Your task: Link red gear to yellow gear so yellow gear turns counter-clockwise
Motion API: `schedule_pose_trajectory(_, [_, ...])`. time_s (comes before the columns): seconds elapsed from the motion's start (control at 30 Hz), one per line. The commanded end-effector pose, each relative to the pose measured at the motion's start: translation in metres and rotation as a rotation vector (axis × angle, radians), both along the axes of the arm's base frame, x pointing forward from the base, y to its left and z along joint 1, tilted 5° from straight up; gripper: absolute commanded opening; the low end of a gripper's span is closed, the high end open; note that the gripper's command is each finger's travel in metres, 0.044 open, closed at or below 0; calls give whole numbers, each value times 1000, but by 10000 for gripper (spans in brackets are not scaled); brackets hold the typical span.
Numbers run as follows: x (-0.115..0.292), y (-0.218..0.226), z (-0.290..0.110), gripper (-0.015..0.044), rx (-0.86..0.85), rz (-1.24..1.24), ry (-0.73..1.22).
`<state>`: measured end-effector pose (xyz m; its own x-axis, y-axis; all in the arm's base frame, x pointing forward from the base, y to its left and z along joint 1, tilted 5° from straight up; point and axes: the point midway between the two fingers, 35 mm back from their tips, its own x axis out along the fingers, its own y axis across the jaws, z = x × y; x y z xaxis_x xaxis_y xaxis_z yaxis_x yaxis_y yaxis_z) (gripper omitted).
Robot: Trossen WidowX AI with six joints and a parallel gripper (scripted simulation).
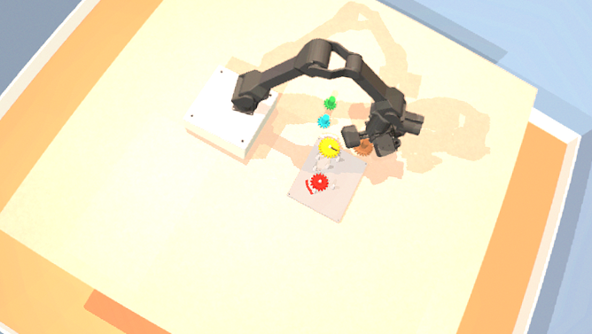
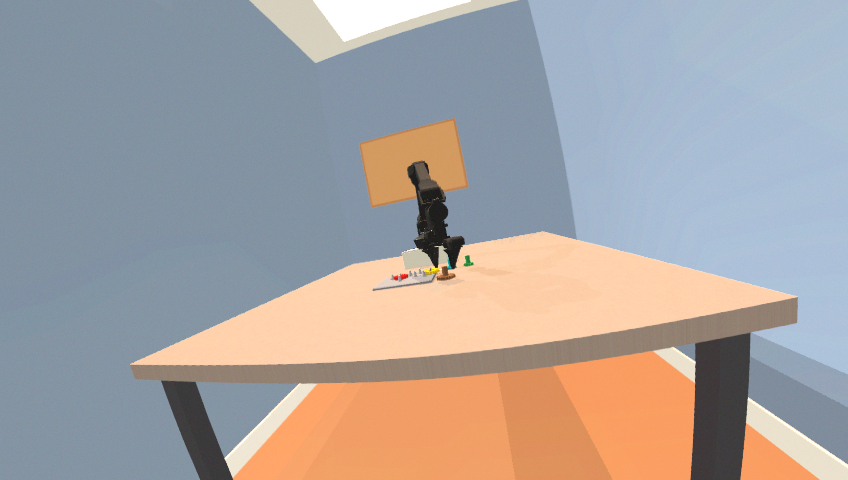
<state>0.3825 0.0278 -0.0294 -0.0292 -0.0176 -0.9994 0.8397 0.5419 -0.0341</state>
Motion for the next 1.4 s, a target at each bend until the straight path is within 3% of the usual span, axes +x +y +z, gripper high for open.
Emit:
schedule_pose_trajectory(0.0, [-2, -1, -6, 440, -4, -2, 9])
schedule_pose_trajectory(0.23, [-2, -1, -6, 440, -4, -2, 9])
schedule_pose_trajectory(0.7, [-2, -1, -6, 73, -4, -2, 9])
schedule_pose_trajectory(0.97, [-2, -1, -6, 0, -4, -2, 9])
schedule_pose_trajectory(1.37, [7, 0, 15, 0, -8, 37, -25])
